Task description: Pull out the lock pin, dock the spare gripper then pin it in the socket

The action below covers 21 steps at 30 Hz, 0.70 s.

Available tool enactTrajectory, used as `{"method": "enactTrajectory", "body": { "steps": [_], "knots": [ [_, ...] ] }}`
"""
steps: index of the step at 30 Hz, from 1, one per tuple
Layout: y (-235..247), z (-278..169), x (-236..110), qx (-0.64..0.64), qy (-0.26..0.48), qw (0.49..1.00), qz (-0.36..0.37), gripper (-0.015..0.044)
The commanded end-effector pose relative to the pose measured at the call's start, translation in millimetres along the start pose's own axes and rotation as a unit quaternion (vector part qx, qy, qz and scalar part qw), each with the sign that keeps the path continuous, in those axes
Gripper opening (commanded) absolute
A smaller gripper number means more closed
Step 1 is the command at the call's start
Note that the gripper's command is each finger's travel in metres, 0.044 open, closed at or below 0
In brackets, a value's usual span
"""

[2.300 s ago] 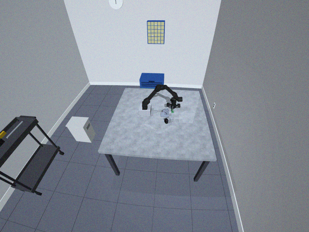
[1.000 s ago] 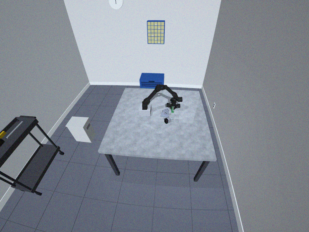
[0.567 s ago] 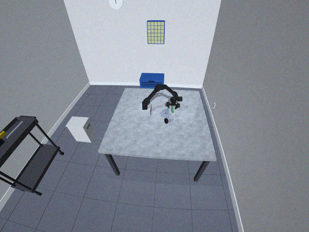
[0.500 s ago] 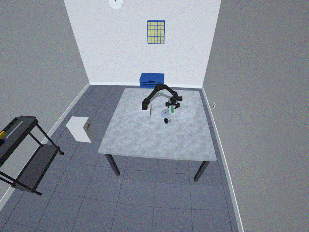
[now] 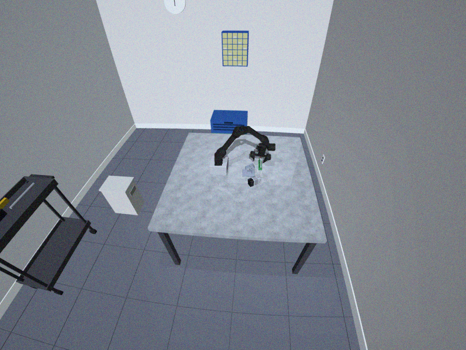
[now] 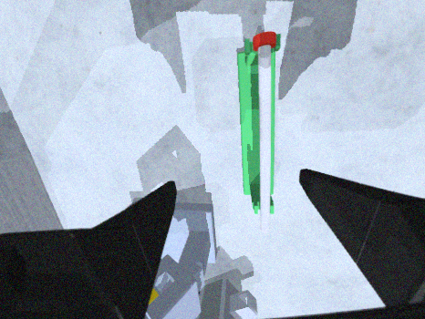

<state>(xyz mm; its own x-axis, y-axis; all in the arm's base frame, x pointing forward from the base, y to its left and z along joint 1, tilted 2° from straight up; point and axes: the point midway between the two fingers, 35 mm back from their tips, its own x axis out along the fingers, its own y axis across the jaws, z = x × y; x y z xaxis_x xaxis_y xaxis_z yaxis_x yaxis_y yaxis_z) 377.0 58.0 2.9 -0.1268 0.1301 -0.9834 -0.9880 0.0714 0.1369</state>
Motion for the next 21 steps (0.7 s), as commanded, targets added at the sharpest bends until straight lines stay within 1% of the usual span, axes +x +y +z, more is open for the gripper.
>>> {"method": "enactTrajectory", "body": {
  "steps": [1,21],
  "knots": [
    [1,1,-11,0.0,0.0,1.0,-0.001,0.044],
    [16,2,-45,0.006,0.005,0.999,0.031,0.044]
  ]
}}
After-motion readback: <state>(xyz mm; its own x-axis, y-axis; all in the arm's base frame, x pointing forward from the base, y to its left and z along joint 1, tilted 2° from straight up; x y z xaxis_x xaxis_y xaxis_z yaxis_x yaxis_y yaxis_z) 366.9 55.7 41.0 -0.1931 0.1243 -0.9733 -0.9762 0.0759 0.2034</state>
